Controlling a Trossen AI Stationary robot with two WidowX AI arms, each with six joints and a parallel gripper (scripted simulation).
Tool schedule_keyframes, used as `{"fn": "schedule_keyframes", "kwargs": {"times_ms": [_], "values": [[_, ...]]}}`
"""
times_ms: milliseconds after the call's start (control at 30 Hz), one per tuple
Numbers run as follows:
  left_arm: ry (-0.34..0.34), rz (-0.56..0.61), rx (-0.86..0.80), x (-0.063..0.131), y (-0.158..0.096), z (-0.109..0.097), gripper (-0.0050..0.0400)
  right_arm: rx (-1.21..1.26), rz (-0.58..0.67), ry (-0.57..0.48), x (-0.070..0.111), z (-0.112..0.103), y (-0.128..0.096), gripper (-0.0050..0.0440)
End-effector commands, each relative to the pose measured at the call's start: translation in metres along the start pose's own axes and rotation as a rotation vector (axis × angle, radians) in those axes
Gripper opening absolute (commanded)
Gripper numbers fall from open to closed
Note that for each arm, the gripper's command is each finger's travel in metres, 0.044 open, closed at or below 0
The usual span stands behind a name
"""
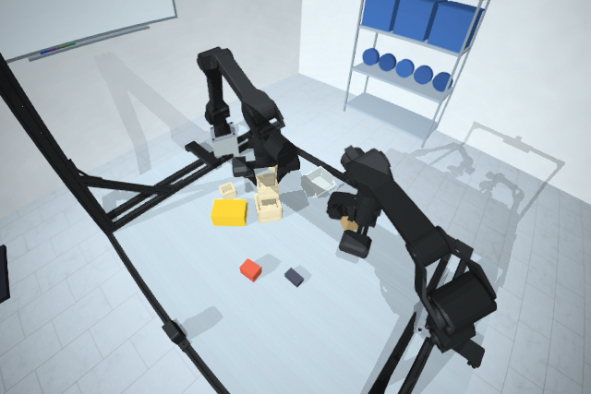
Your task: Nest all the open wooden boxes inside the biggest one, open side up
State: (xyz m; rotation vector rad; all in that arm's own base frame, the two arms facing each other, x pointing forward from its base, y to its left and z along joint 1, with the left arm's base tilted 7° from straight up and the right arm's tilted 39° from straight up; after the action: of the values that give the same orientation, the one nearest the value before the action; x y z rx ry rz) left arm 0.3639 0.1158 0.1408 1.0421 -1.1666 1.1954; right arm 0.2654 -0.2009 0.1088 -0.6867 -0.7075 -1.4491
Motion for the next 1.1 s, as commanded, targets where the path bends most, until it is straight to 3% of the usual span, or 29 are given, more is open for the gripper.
{"fn": "schedule_keyframes", "kwargs": {"times_ms": [0,133,367,567,633,867,1067], "values": [[0.005,0.002,0.064,0.0,-0.005,0.001,0.0,0.003,0.0,0.001,0.0,0.0,0.0,0.04],[0.005,0.002,0.064,0.0,-0.005,0.001,0.0,-0.011,0.006,-0.02,-0.002,0.003,0.003,0.04],[0.005,0.002,0.064,0.0,-0.005,0.001,0.0,-0.151,0.009,-0.238,-0.02,0.027,0.026,0.04],[0.005,0.002,0.064,0.0,-0.005,0.001,0.0,-0.273,-0.074,-0.414,-0.035,0.051,0.045,0.04],[0.005,0.002,0.064,0.0,-0.005,0.001,0.0,-0.273,-0.074,-0.414,-0.035,0.051,0.045,0.04],[0.005,0.002,0.064,0.0,-0.005,0.001,0.0,-0.421,-0.256,-0.585,-0.05,0.079,0.064,0.04],[0.005,0.002,0.064,0.0,-0.005,0.001,0.0,-0.546,-0.481,-0.662,-0.062,0.107,0.077,0.04]]}}
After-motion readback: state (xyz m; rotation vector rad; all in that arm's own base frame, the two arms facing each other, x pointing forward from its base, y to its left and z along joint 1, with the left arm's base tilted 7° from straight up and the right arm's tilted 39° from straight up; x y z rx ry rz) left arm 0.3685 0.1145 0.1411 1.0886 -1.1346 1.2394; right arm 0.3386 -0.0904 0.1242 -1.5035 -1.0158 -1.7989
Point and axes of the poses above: on each arm, the point midway between the two fingers, 35 mm back from their tips, its own x axis back along the fingers, its own z axis across the jaws, y = z × x, the point moved 9 cm from there along x, back along the fingers, and after that the axes turned 1 degree about x, right-handed, at the moved point
